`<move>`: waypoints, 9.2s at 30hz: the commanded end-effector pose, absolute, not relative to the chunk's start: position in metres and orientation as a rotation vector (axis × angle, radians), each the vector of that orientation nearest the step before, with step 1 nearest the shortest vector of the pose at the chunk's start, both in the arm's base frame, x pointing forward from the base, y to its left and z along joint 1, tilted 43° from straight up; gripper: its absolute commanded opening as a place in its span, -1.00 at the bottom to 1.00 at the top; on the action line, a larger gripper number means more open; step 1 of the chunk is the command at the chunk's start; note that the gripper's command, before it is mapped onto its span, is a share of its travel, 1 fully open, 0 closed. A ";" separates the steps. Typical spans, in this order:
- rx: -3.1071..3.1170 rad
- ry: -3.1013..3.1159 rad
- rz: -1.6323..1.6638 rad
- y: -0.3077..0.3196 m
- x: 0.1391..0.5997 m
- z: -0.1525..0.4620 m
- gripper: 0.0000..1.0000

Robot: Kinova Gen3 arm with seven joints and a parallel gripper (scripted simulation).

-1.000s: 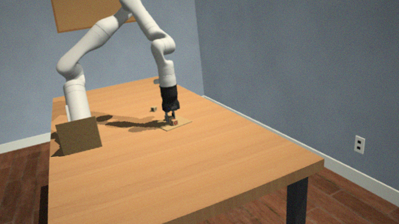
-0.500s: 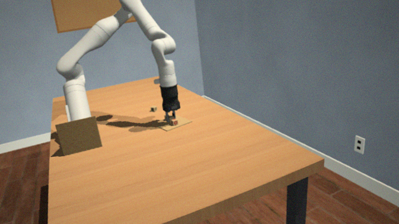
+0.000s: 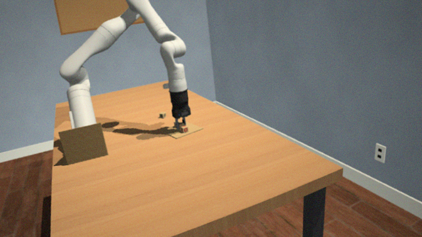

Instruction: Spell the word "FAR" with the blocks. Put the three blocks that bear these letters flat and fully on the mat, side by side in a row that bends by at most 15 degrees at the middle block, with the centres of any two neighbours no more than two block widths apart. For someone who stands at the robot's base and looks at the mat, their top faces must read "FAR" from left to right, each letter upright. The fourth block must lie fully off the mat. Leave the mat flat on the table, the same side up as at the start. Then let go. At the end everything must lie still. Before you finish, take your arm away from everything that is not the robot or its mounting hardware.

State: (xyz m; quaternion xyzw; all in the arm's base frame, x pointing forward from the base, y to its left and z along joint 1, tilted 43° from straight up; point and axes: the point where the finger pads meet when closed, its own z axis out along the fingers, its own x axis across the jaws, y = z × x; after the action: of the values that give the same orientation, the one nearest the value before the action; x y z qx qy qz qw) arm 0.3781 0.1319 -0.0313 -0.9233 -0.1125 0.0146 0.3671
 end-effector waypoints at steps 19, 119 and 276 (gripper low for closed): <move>-2.374 -0.279 0.031 0.134 0.382 -0.029 -0.01; -2.373 -0.274 0.038 0.136 0.379 -0.032 0.46; -2.363 -0.335 0.015 0.083 0.387 0.028 1.00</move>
State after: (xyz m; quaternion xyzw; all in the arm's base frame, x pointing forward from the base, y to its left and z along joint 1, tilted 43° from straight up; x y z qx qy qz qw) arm 0.3869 0.0810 0.0307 -0.9205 -0.1288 0.0071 0.3689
